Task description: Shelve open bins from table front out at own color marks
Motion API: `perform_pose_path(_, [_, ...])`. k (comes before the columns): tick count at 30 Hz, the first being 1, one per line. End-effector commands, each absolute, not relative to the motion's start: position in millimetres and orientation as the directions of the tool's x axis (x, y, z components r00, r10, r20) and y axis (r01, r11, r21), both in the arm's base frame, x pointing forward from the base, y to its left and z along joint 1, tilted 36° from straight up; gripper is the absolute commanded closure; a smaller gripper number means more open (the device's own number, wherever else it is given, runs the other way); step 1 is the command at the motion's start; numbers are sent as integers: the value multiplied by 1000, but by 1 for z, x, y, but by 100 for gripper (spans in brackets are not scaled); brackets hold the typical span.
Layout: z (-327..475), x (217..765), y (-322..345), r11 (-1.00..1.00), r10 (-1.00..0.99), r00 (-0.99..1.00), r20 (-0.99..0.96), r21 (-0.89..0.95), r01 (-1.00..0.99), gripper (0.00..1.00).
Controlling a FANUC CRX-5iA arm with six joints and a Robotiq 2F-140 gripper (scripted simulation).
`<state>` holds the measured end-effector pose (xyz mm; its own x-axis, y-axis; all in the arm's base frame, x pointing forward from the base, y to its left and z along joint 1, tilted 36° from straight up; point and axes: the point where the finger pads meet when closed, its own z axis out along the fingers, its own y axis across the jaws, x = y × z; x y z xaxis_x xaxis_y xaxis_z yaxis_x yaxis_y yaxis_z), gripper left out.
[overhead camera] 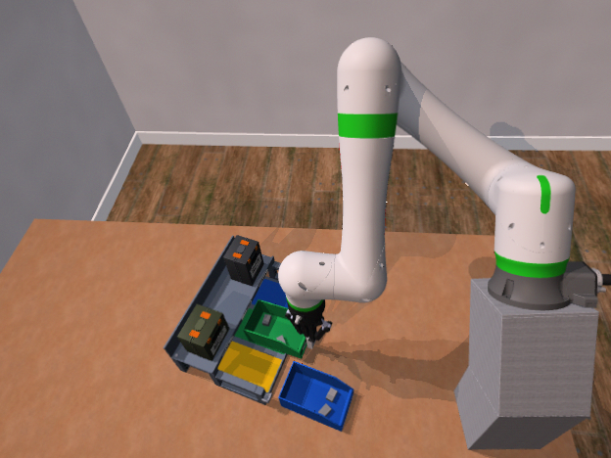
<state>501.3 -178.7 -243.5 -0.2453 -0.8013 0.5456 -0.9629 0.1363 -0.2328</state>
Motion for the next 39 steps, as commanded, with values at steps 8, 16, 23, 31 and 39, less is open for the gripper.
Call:
perform_pose_path(8, [-243, 501, -179, 136, -801, -245, 545, -233, -963, 100])
perform_pose_path(16, [-243, 502, -179, 136, -801, -245, 545, -233, -963, 100])
perform_pose_path(23, [-243, 503, -179, 136, -801, -245, 545, -233, -963, 100])
perform_pose_path(31, [-243, 504, -179, 136, -801, -245, 545, -233, -963, 100])
perform_pose_path(39, [-242, 507, -179, 136, -801, -245, 545, -233, -963, 100])
